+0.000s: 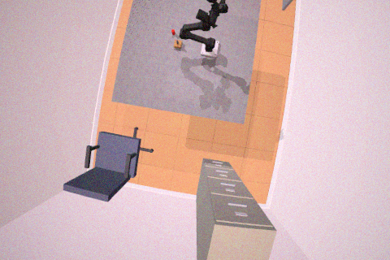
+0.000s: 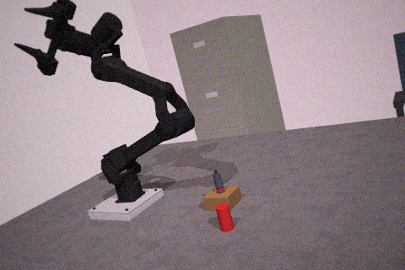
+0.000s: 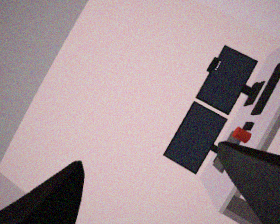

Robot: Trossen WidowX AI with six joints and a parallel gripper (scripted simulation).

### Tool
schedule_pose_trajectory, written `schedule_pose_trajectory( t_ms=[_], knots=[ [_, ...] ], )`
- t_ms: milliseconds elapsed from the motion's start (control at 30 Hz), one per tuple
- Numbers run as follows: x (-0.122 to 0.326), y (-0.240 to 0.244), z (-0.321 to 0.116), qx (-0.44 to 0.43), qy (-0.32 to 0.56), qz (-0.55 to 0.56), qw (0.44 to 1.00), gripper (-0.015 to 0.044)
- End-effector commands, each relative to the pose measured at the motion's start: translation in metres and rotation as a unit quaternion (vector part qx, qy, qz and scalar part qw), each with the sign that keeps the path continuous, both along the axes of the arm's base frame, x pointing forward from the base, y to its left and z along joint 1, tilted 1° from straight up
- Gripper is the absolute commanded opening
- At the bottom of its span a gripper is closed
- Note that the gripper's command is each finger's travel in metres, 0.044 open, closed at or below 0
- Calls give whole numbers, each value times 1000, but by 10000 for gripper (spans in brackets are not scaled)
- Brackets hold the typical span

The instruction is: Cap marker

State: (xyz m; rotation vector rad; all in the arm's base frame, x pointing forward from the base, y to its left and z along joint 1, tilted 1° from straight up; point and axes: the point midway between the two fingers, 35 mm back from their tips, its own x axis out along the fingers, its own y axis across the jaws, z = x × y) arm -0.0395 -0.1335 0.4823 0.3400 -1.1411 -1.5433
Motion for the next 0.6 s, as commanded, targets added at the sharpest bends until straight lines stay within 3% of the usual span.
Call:
schedule_pose_trajectory(
  t_ms=[0, 167, 567],
  knots=[
    [-2, 1, 0, -1, 0, -4, 1000, 374],
    [-51, 23, 11, -15, -8, -120, 993, 243],
    [-136, 132, 25, -31, -13, -422, 906, 241]
  ],
)
